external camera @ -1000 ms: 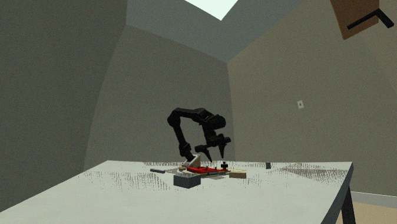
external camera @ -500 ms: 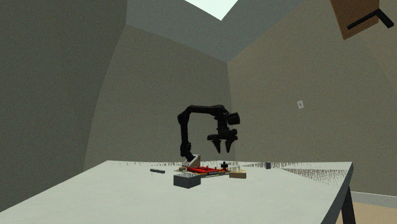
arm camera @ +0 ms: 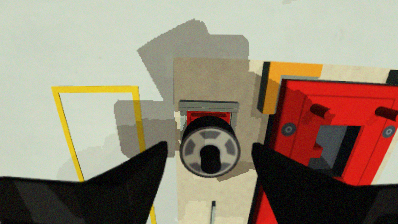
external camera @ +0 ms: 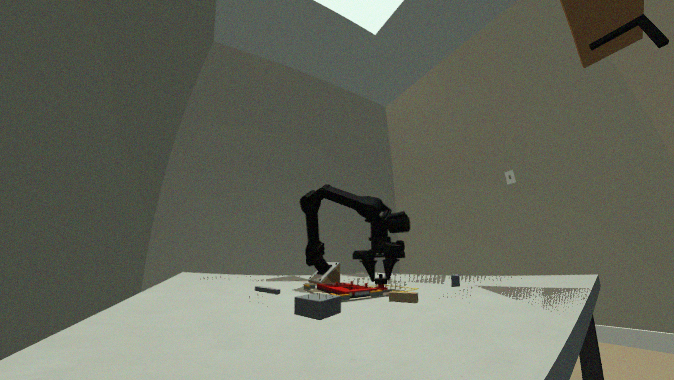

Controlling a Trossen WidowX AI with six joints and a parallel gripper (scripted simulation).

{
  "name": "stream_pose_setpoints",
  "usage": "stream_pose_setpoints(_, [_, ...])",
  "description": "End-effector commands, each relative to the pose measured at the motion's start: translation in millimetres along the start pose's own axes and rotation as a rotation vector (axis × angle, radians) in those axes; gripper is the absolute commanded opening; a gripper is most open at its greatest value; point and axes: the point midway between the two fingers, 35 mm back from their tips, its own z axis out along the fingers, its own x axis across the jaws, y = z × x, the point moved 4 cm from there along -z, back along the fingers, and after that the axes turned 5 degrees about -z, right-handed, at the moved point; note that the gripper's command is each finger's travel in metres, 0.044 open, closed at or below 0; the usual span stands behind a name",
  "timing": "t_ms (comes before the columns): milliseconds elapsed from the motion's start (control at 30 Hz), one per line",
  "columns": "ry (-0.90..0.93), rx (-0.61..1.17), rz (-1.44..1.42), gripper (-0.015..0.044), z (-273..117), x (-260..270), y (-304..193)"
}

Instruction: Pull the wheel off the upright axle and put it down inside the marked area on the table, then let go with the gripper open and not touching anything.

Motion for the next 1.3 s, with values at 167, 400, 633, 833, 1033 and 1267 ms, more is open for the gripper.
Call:
stream_pose_setpoints(167, [0.000, -0.002, -0.001, 0.0188, 0.7, 0.4, 0.0])
stream_pose_setpoints(400, [0.000, -0.002, -0.001, 0.0142, 0.7, 0.4, 0.0])
stream_pose_setpoints(633, [0.000, -0.002, -0.001, 0.0000, -0.7, 0.4, 0.1])
stream_pose_setpoints(833, [0.000, -0.002, -0.001, 0.0000, -2.7, 0.5, 0.1])
stream_pose_setpoints(1033, [0.000, -0.003, -0.002, 0.0000, -4.7, 0.6, 0.2])
stream_pose_setpoints(1267, [0.000, -0.003, -0.002, 0.0000, -7.0, 0.6, 0.3])
